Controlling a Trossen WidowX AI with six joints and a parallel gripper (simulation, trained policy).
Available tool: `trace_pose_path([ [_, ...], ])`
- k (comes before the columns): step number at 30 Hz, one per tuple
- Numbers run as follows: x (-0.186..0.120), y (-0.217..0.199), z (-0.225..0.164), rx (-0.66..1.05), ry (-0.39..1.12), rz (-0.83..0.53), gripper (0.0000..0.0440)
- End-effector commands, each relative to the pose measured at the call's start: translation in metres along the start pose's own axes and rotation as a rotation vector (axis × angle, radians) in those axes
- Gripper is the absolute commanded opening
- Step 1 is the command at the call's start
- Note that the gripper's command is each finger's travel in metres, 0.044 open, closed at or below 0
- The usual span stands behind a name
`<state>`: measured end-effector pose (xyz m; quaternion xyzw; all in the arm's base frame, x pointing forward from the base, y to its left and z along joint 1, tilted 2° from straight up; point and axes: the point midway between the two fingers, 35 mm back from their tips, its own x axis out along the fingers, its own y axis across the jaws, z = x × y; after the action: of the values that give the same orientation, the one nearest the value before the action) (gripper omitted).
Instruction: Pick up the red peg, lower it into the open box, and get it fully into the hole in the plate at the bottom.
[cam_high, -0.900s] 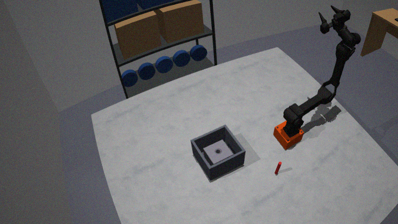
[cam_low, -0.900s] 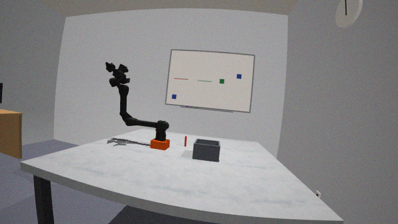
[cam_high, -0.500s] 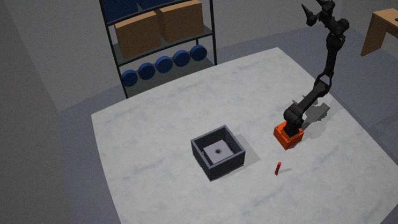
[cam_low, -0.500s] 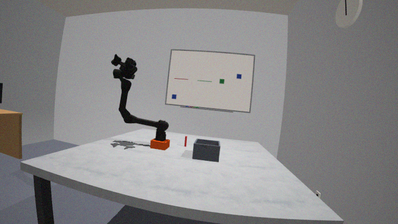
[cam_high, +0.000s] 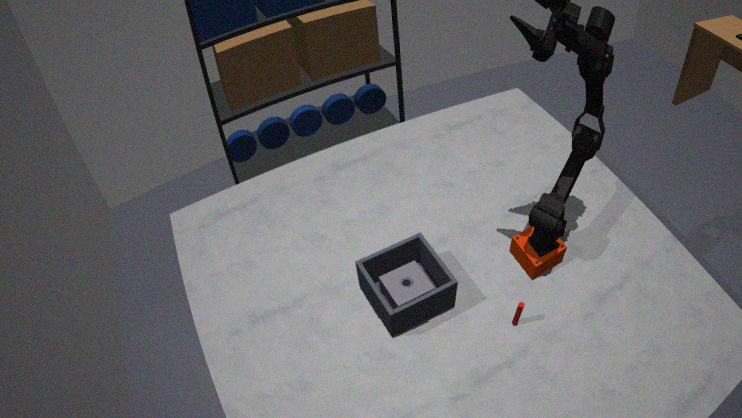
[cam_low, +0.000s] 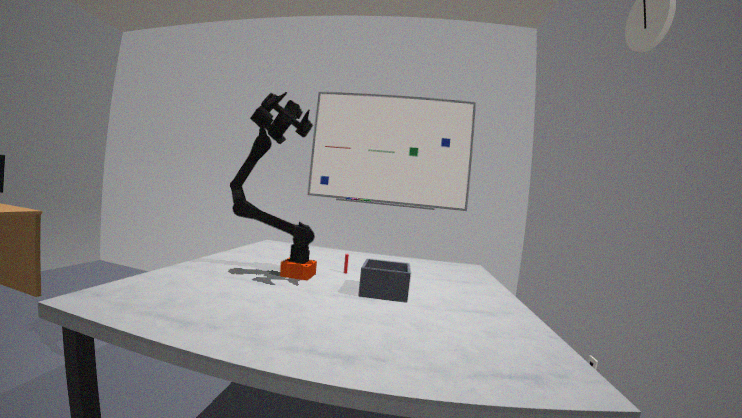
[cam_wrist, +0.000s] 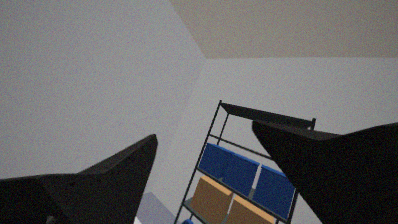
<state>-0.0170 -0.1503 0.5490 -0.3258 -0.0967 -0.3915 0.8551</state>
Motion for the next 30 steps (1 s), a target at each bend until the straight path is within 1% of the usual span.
trace_pose_path([
  [1, 0.012, 0.044, 0.013, 0.023, -0.026, 0.107, 0.0440],
  [8, 0.021, 0.134, 0.032, 0.099, -0.043, 0.341, 0.0440],
  [12, 0.017, 0.184, 0.038, 0.139, -0.028, 0.476, 0.0440],
  [16, 0.007, 0.231, 0.039, 0.176, -0.001, 0.610, 0.0440],
  [23, -0.019, 0.310, 0.030, 0.242, 0.139, 0.807, 0.0440],
  [30, -0.053, 0.371, 0.009, 0.296, 0.329, 0.961, 0.0440],
])
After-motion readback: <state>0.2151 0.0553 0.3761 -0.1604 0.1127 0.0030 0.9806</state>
